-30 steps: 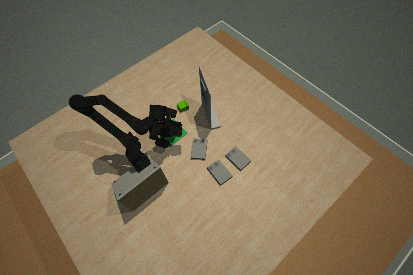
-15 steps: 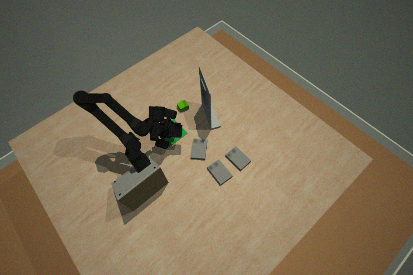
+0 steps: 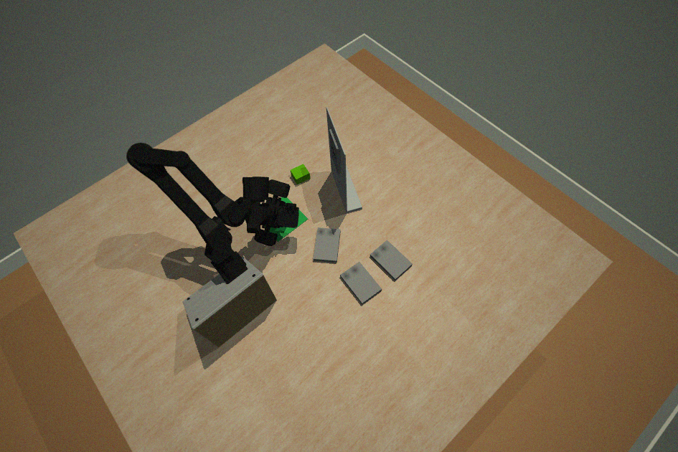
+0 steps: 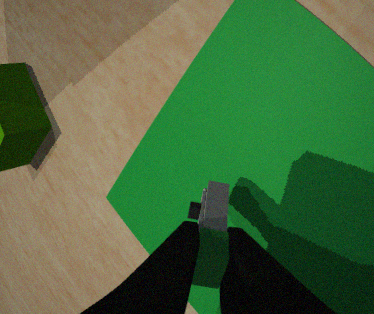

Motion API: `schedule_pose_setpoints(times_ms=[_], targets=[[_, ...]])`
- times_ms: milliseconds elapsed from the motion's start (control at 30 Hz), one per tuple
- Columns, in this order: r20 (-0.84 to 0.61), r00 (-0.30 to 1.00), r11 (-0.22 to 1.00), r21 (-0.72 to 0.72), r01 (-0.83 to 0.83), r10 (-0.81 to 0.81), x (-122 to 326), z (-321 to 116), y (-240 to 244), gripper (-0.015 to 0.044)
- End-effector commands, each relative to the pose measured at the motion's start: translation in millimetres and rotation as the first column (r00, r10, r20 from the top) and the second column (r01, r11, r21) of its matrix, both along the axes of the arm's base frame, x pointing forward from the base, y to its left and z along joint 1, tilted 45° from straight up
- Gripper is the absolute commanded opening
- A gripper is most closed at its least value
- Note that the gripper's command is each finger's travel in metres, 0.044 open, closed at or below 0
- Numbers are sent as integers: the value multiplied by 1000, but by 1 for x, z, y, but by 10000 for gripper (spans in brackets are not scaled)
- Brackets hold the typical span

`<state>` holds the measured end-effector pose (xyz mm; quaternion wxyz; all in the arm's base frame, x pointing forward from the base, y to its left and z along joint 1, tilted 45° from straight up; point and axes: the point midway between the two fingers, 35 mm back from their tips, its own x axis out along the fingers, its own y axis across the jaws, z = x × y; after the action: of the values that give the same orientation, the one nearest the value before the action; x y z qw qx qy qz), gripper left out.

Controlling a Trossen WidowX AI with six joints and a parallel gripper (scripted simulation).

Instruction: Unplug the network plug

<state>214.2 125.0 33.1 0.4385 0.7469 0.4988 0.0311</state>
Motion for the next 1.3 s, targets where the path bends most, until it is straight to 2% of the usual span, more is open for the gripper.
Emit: schedule_pose_setpoints(times_ms=[0,900,1100,1267], targets=[[-12,1000,1000,3,5,-5,-2,-3,2,0],[6,1000,1000,1,2,-2,-2,-4,9,0],[6,1000,1000,1,2,-2,-2,-4,9,156],[6,1000,1000,1,2,-2,-2,-4,9,156]])
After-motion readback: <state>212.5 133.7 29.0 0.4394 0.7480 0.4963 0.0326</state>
